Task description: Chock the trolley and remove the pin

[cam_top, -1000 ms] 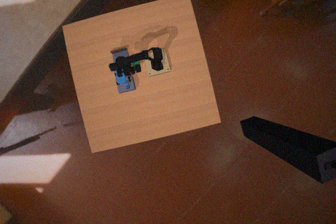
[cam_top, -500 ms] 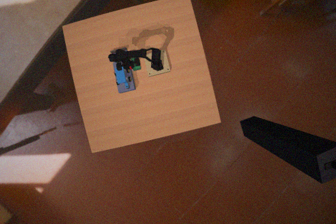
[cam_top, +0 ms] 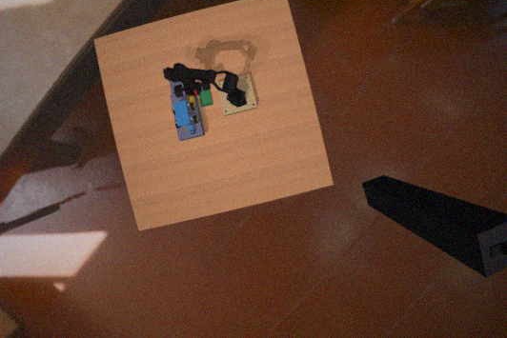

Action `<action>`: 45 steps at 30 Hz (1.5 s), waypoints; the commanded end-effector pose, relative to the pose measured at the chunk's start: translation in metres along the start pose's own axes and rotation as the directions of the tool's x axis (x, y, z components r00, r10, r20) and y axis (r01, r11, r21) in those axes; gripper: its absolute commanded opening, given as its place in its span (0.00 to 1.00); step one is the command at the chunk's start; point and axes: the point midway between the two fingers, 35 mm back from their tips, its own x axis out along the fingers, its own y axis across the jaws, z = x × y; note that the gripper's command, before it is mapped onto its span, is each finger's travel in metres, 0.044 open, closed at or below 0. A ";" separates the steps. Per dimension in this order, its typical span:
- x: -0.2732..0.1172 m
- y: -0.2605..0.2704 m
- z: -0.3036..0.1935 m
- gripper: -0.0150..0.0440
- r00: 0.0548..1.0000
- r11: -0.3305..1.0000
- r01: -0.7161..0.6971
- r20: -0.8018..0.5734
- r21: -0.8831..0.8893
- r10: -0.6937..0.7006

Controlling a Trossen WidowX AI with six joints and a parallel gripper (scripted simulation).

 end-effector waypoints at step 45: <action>-0.001 0.001 -0.001 0.25 0.973 0.329 -0.219 0.230 0.918 0.007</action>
